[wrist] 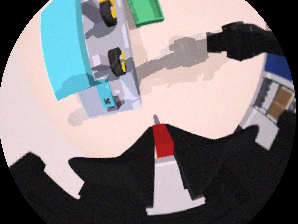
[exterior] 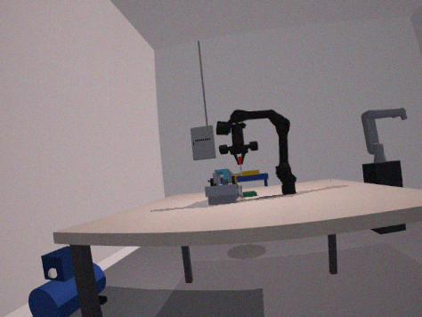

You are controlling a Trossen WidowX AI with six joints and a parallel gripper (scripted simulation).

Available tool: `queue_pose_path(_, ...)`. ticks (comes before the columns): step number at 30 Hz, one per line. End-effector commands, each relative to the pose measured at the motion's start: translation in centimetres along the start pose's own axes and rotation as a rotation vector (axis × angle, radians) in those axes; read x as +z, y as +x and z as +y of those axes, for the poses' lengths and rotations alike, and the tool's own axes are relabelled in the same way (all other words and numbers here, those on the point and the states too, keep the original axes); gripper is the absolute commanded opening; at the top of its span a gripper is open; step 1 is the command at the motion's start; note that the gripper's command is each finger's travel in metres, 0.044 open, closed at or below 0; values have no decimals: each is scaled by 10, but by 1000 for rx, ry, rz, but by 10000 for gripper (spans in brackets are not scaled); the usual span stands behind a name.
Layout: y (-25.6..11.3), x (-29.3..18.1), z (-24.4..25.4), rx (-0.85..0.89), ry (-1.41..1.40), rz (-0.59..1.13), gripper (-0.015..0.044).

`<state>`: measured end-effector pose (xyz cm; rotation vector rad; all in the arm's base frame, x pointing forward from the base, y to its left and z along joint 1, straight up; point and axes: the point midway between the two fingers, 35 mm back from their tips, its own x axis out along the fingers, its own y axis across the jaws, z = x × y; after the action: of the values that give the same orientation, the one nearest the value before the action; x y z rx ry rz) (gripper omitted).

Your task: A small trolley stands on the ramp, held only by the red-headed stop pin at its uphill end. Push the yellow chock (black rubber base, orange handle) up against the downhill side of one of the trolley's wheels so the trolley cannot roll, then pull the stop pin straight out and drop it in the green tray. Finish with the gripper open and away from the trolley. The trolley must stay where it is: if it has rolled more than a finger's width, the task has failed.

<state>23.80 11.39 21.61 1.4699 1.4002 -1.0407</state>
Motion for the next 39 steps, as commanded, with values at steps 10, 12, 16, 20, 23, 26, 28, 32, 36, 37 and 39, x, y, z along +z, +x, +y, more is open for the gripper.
queue_pose_path(10,-7,51,2,-2,2,-7,0)
queue_pose_path(12,-8,59,3,-2,2,-8,0)
queue_pose_path(16,-11,75,4,-2,2,-9,0)
queue_pose_path(20,-14,92,4,-2,2,-11,0)
queue_pose_path(23,-16,104,4,-2,2,-12,0)
queue_pose_path(26,-19,116,4,-2,2,-13,0)
queue_pose_path(28,-20,124,4,-2,2,-14,0)
queue_pose_path(32,-23,140,3,-2,2,-16,0)
queue_pose_path(36,-25,155,2,-2,2,-17,0)
queue_pose_path(37,-25,159,2,-2,2,-18,0)
queue_pose_path(39,-26,167,1,-2,2,-18,0)
